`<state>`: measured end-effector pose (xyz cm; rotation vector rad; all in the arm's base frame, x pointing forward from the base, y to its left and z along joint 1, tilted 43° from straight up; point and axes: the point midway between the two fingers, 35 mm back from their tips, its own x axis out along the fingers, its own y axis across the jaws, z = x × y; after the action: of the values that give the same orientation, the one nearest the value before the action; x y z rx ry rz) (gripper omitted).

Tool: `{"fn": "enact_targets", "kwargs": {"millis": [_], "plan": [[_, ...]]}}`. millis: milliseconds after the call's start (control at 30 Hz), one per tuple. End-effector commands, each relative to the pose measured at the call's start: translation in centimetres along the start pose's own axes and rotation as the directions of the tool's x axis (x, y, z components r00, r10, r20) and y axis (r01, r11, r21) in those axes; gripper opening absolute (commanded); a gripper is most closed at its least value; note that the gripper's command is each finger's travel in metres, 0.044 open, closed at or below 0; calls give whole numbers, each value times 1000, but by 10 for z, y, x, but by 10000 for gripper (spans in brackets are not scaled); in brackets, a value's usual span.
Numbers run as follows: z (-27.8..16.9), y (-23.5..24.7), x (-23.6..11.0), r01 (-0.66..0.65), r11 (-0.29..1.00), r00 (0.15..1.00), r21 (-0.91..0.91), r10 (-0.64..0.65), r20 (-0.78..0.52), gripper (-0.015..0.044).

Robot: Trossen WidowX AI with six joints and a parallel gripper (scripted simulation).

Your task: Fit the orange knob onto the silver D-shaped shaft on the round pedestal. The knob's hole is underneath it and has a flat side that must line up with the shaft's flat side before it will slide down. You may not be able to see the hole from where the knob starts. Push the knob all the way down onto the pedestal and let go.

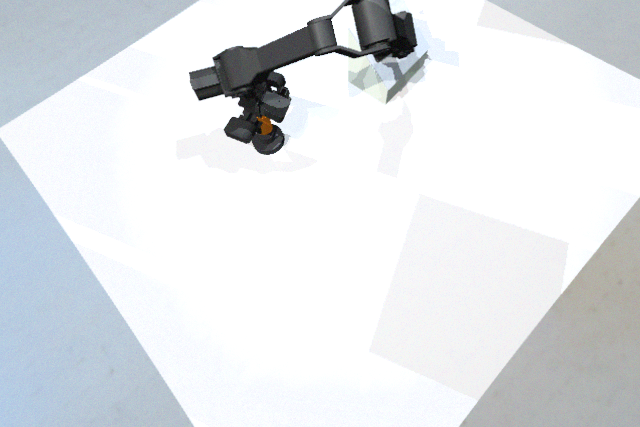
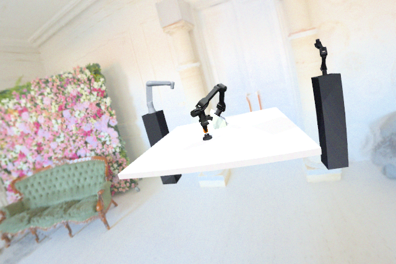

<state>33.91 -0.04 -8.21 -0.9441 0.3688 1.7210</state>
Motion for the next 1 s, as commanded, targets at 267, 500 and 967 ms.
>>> {"fn": "enact_targets", "kwargs": {"millis": [267, 500, 967], "plan": [[-2, -4, -6, 5, 980, 1000, -200, -6, 0, 0], [-4, -7, -3, 6, 978, 1000, -211, -6, 0, 0], [-3, -5, -4, 5, 978, 1000, -210, -6, 0, 0]]}}
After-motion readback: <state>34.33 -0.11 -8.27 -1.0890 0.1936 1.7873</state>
